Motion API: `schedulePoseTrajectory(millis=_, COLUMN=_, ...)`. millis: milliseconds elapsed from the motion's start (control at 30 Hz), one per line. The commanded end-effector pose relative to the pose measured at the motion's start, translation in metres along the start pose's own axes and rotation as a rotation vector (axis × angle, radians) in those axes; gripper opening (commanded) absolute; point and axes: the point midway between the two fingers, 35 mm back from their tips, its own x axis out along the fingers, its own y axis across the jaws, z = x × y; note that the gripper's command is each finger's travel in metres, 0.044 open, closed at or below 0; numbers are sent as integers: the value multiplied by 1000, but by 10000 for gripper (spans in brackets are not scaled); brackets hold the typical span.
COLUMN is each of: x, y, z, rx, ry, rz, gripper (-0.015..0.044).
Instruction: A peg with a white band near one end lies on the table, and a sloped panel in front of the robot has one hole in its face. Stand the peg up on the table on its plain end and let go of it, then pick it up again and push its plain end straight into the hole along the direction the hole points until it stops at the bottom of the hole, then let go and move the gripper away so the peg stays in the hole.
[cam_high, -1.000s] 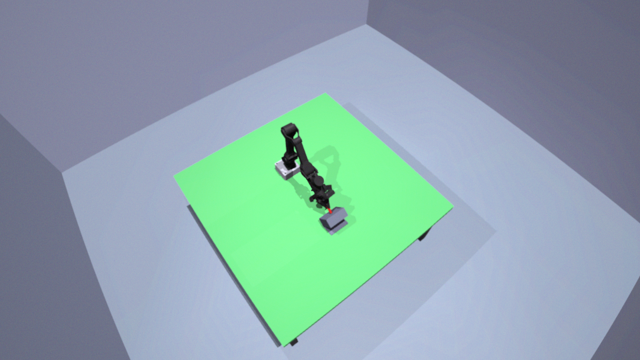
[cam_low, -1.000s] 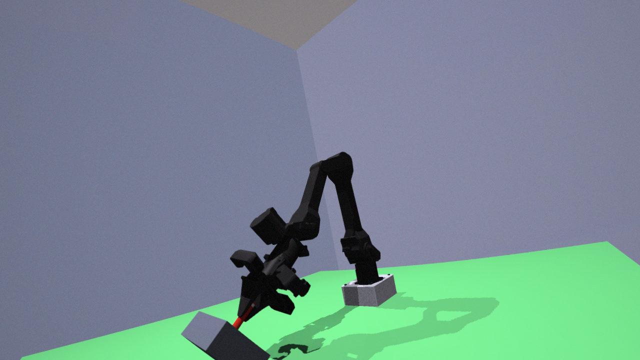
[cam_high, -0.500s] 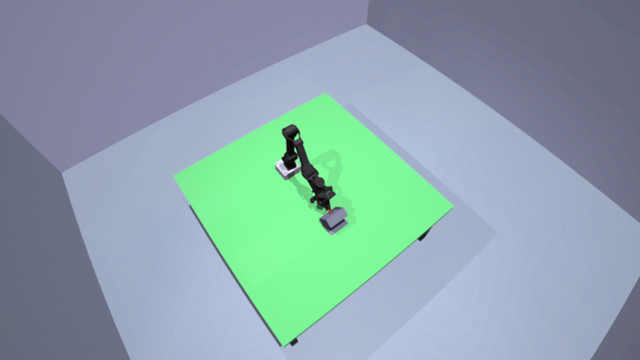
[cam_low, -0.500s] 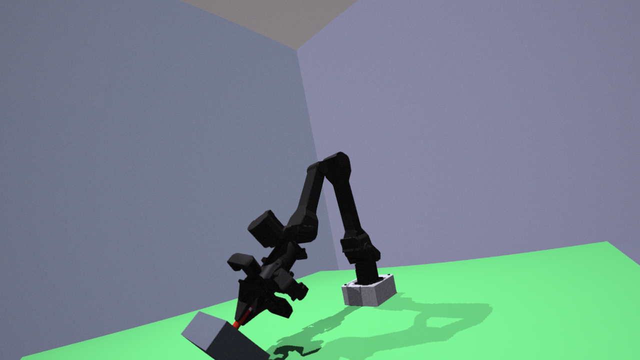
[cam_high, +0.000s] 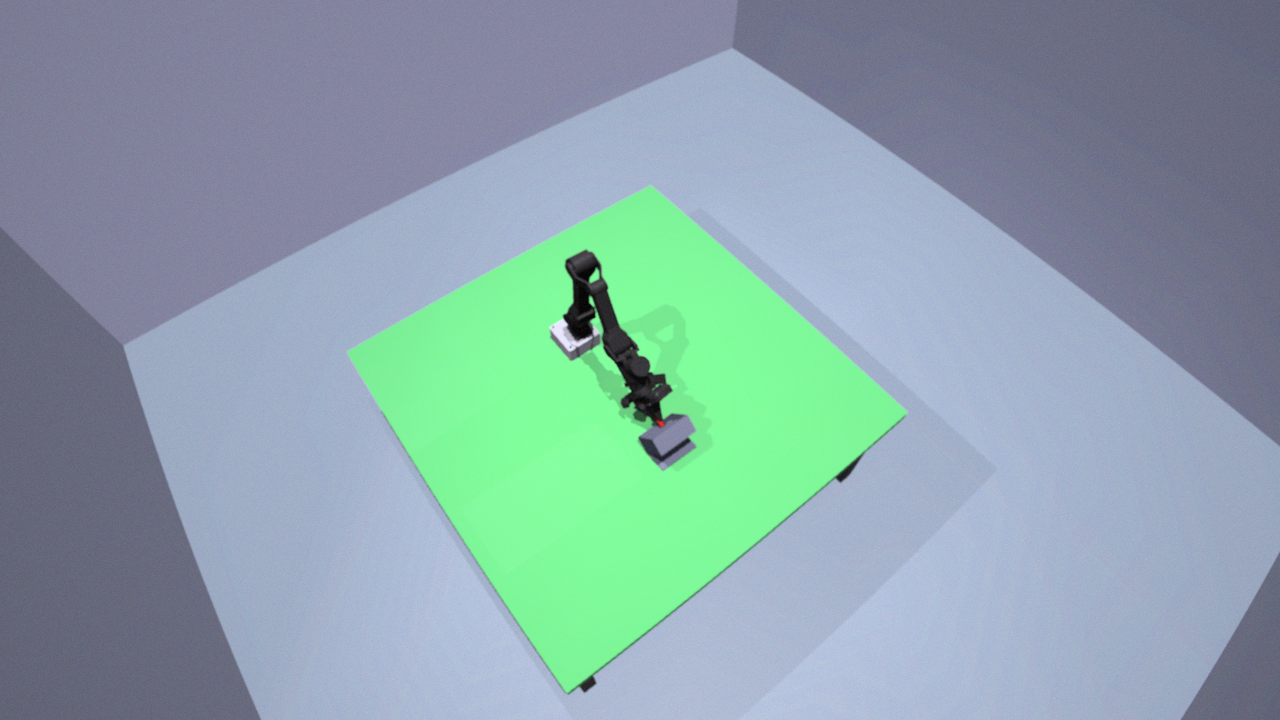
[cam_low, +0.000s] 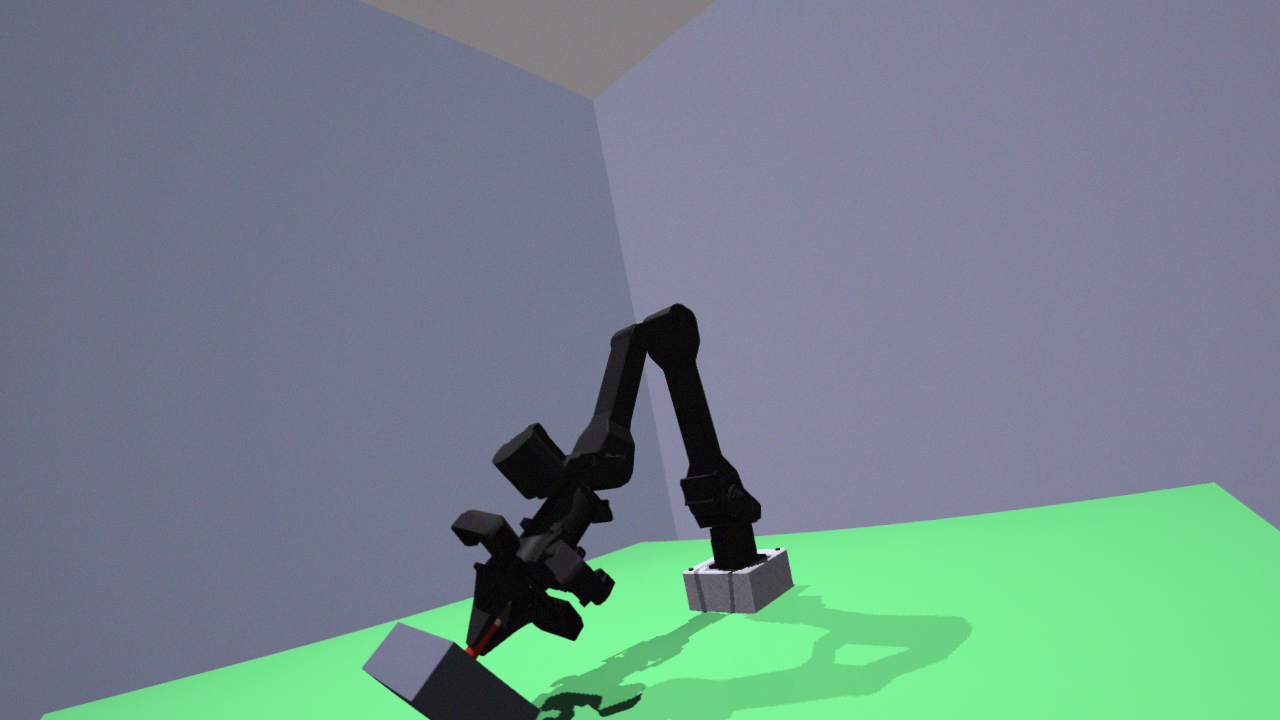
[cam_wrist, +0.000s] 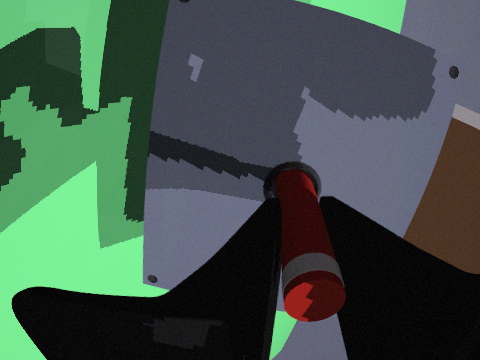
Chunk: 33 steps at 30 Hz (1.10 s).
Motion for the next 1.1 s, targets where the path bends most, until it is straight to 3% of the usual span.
schedulePoseTrajectory(millis=0, x=0, y=0, z=0, rx=0, ry=0, rz=0, gripper=0)
schedulePoseTrajectory(millis=133, x=0, y=0, z=0, rx=0, ry=0, rz=0, gripper=0)
schedulePoseTrajectory(millis=700, x=-3, y=-1, z=0, rx=0, ry=0, rz=0, gripper=440)
schedulePoseTrajectory(millis=1067, x=-13, y=-2, z=-1, rx=0, ry=0, rz=1, gripper=440)
